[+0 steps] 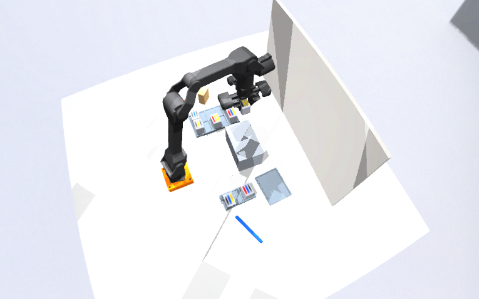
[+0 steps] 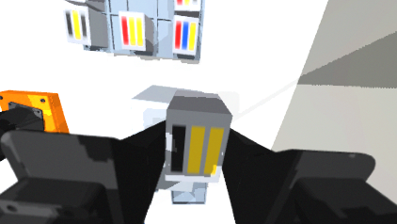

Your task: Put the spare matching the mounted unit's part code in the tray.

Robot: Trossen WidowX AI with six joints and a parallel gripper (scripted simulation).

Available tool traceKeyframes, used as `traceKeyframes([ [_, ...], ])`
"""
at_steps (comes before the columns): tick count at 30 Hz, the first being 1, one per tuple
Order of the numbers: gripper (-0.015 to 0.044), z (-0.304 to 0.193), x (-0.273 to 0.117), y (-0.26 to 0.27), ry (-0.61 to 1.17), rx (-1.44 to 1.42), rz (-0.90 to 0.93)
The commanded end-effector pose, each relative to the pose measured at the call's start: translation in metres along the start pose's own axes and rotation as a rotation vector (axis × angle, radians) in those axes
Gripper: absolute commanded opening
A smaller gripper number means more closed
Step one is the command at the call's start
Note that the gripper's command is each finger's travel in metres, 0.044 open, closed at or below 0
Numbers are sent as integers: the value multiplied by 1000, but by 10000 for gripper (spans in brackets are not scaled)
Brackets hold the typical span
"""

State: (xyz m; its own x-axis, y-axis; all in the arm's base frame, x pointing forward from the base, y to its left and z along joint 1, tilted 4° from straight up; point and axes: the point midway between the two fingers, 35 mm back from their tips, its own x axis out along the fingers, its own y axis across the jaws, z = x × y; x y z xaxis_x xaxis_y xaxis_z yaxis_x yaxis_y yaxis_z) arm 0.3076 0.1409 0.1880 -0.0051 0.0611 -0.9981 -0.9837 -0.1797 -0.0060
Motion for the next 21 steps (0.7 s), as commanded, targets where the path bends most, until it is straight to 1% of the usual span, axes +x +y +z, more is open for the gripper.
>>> traceKeyframes([
  [1, 0, -26, -2, -12, 7, -5, -6],
  [11, 0, -86, -2, -29, 11, -9, -5],
  [21, 0, -149, -1, -35, 13, -13, -3],
])
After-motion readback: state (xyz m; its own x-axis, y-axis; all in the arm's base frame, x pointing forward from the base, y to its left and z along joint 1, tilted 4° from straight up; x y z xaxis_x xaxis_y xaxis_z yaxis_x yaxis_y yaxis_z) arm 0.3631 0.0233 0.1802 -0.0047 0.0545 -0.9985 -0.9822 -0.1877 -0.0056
